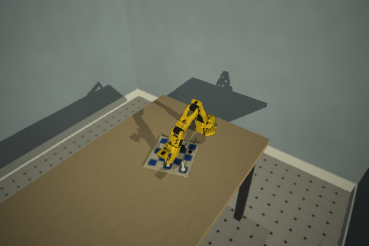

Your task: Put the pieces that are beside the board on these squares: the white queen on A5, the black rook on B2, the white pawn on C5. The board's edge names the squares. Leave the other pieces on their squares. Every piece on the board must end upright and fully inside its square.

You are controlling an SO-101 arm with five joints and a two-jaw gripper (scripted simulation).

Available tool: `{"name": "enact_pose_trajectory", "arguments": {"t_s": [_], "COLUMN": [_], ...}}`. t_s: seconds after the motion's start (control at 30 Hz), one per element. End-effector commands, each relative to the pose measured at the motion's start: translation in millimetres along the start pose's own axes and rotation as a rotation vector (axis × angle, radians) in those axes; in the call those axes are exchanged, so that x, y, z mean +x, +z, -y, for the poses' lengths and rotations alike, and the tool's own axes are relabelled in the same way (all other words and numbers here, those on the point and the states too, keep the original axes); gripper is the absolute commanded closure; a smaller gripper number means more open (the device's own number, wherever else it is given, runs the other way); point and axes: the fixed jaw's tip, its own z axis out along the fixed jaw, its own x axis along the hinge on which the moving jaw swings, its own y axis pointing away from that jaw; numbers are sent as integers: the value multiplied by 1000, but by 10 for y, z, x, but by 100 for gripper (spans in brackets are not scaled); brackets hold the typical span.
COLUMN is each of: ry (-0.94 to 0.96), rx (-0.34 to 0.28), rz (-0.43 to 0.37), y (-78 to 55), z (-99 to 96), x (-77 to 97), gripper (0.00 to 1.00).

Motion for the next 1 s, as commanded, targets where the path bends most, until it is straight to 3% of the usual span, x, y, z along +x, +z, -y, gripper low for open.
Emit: {"name": "enact_pose_trajectory", "arguments": {"t_s": [0.0,0.97], "ry": [0,0], "rx": [3,3], "rz": [-3,-2], "y": [-37,-86], "z": [23,22], "x": [-17,-111], "gripper": [100,100]}}
